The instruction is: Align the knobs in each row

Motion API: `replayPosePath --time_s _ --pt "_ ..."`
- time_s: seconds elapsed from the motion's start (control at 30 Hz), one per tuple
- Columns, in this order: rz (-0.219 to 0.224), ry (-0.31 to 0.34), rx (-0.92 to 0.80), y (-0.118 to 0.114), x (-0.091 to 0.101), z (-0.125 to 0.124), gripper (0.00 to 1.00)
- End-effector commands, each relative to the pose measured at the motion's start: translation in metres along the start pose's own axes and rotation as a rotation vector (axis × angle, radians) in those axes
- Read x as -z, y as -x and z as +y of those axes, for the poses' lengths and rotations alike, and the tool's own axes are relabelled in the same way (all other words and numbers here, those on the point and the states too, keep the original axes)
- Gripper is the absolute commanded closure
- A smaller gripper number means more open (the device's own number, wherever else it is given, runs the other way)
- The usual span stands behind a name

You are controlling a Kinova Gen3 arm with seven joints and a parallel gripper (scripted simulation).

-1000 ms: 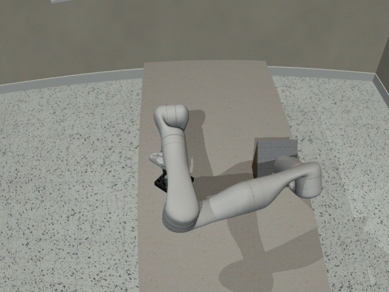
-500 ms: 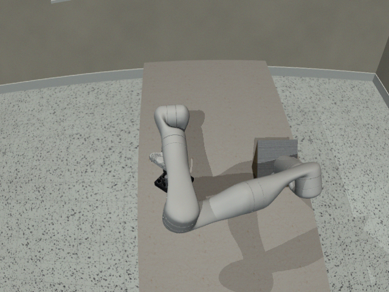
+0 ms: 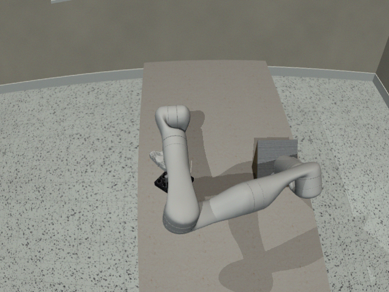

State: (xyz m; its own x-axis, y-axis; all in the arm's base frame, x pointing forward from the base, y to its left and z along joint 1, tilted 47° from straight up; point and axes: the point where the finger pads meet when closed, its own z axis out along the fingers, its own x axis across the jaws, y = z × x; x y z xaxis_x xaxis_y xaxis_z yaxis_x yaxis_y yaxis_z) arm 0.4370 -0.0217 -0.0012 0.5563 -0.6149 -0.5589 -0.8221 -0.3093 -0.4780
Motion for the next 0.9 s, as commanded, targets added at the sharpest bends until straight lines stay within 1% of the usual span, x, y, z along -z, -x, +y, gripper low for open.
replayPosePath --time_s 0.0,0.47,0.53,0.87 --pt "0.002 0.000 -0.014 -0.0004 0.0009 -0.0002 0.70" --pt "0.002 -0.001 -0.231 -0.0004 0.0009 -0.0002 0.70" --pt "0.002 -0.001 -0.231 -0.0004 0.0009 -0.0002 0.70" --pt "0.002 -0.001 -0.413 -0.0004 0.0009 -0.0002 0.70"
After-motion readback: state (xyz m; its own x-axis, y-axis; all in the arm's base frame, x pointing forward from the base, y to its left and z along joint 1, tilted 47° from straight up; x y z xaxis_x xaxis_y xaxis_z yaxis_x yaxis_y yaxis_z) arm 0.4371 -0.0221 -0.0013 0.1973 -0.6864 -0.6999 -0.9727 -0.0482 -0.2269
